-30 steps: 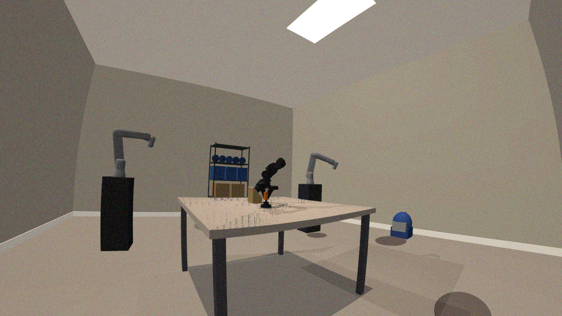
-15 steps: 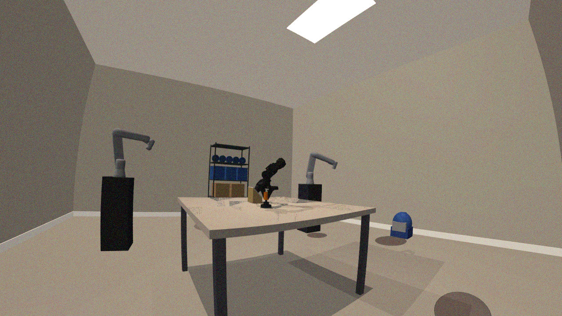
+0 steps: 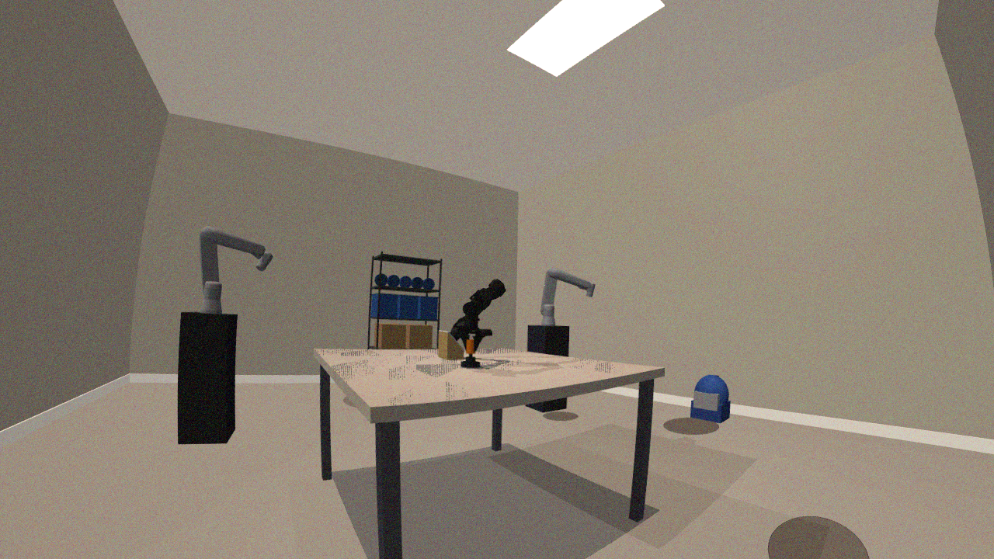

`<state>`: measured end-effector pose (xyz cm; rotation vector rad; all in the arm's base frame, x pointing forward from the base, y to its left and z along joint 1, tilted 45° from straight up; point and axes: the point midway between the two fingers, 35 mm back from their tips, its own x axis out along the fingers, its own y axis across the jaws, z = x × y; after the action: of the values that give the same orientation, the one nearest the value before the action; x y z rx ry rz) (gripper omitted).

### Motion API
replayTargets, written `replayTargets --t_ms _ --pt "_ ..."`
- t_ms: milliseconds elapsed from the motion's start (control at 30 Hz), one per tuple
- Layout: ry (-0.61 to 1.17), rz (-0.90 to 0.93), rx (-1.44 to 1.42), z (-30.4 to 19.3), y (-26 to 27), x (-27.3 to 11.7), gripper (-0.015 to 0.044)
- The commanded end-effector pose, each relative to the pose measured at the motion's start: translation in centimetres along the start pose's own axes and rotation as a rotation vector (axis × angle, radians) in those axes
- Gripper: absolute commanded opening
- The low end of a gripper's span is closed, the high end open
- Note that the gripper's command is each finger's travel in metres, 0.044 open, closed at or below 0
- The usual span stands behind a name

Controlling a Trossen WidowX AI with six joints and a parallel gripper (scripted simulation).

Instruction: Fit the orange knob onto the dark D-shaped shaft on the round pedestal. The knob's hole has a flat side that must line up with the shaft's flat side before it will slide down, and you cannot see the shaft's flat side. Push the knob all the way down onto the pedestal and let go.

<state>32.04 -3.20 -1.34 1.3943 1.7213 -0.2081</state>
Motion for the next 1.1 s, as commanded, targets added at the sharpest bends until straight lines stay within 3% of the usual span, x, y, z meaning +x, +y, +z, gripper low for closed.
replayTargets --t_ms 0,1067 --pt "0.001 0.001 0.009 -0.02 0.02 0.06 0.0000" --pt "0.000 0.001 0.064 0.00 0.11 -0.59 0.0000"
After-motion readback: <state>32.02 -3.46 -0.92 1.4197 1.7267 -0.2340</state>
